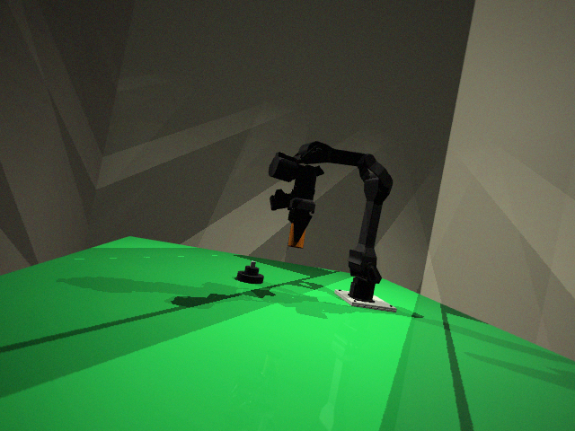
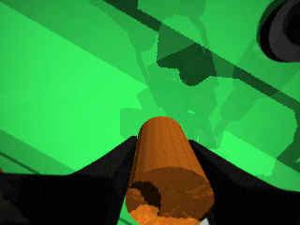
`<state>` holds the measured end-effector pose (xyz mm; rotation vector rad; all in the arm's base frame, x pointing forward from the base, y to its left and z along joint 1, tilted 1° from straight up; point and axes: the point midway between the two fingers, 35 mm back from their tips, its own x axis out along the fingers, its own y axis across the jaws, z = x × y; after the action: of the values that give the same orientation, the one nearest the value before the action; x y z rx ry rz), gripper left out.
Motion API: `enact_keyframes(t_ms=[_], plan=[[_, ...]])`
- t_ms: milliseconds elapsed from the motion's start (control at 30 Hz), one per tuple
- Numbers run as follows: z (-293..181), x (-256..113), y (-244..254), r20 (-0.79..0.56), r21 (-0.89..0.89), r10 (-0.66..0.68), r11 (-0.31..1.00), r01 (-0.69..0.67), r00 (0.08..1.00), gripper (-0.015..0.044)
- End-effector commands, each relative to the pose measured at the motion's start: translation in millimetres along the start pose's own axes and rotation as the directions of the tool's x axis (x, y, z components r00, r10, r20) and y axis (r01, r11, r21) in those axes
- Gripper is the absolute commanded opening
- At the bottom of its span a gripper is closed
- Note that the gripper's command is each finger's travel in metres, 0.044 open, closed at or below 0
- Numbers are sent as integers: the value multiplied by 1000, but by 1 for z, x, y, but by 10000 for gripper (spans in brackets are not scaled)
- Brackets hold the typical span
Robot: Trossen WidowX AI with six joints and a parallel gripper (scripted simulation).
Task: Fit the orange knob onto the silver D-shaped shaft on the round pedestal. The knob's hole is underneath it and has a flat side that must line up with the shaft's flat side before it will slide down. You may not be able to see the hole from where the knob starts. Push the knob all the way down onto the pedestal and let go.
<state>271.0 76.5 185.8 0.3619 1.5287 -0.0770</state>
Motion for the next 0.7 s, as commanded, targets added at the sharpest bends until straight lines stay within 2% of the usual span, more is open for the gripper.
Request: enact_keyframes(t_ms=[0, 67, 233, 667], plan=[[3, 7, 4, 11, 2, -105, 994, 105, 994, 0], [3, 11, 5, 12, 2, -150, 989, 150, 989, 0], [5, 20, 4, 13, 2, -150, 989, 150, 989, 0], [14, 72, 1, 21, 3, -152, 988, 152, 988, 0]])
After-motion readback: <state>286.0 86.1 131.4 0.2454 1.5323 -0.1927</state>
